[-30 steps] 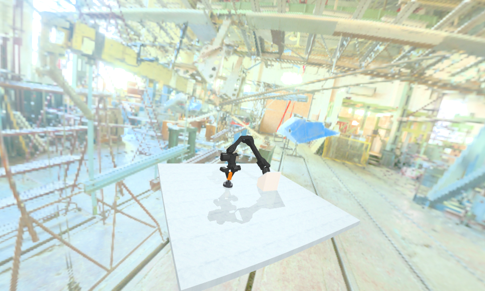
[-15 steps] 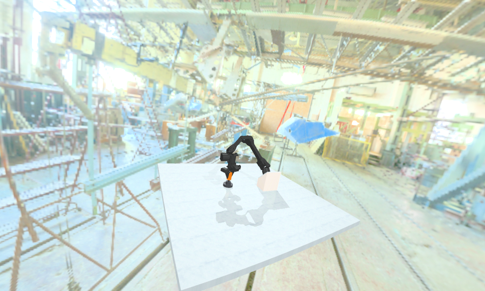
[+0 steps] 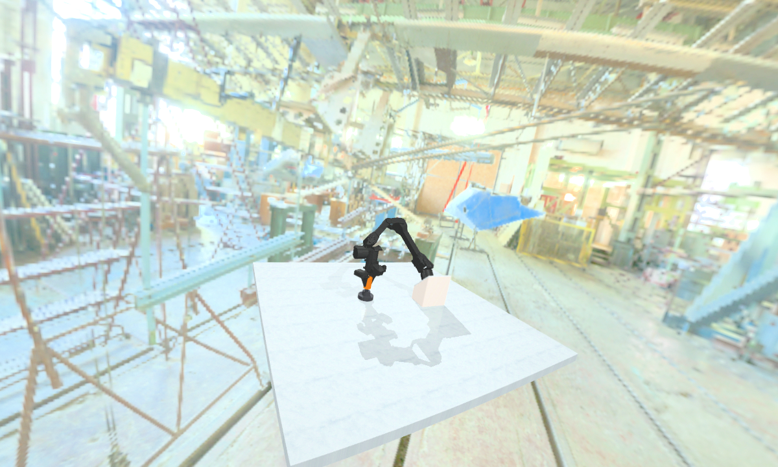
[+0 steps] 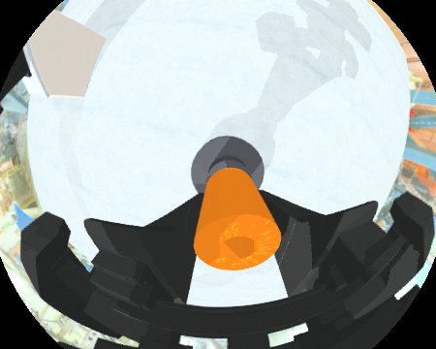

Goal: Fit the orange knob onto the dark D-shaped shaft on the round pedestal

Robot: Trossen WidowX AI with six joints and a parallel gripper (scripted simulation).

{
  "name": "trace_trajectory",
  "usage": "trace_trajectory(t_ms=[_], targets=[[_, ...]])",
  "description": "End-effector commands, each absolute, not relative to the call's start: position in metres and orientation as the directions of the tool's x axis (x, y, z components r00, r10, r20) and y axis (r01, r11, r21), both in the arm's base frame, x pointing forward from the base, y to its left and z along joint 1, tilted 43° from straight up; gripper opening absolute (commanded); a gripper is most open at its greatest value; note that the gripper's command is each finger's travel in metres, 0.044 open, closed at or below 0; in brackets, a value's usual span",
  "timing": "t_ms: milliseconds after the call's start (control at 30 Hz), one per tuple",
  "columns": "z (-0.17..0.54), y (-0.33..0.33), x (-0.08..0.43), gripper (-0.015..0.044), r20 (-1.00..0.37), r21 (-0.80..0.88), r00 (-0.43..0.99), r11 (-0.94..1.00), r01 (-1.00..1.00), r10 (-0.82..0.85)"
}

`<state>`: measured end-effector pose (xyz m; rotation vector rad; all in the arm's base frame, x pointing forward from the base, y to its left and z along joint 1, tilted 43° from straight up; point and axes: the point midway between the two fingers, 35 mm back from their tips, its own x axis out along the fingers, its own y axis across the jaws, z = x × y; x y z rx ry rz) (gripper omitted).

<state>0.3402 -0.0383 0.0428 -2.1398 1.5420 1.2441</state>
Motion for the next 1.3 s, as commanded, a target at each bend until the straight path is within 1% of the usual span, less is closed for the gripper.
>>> trace_trajectory(t_ms=[0,400,567,833,1267], targets=[[0.0421,-0.0383,0.3405,0.0000,-0.738,0.287,0.089,-0.430,-0.856,-0.669],[0.0419,-0.0385,0.3405,0.0000,-0.738,0.287,0.089,-0.430,-0.856,-0.669],[0.0416,-0.0388,0.3405,0.0000,-0.738,0.243,0.089,-0.386,-0.890,-0.669],[0.0413,-0.0389,0.3405,0.0000,-0.738,0.287,0.089,-0.430,-0.856,-0.669],[0.0476,-0.0338,0.3412,0.0000,-0.738,0.285,0.089,-0.428,-0.858,-0.669]])
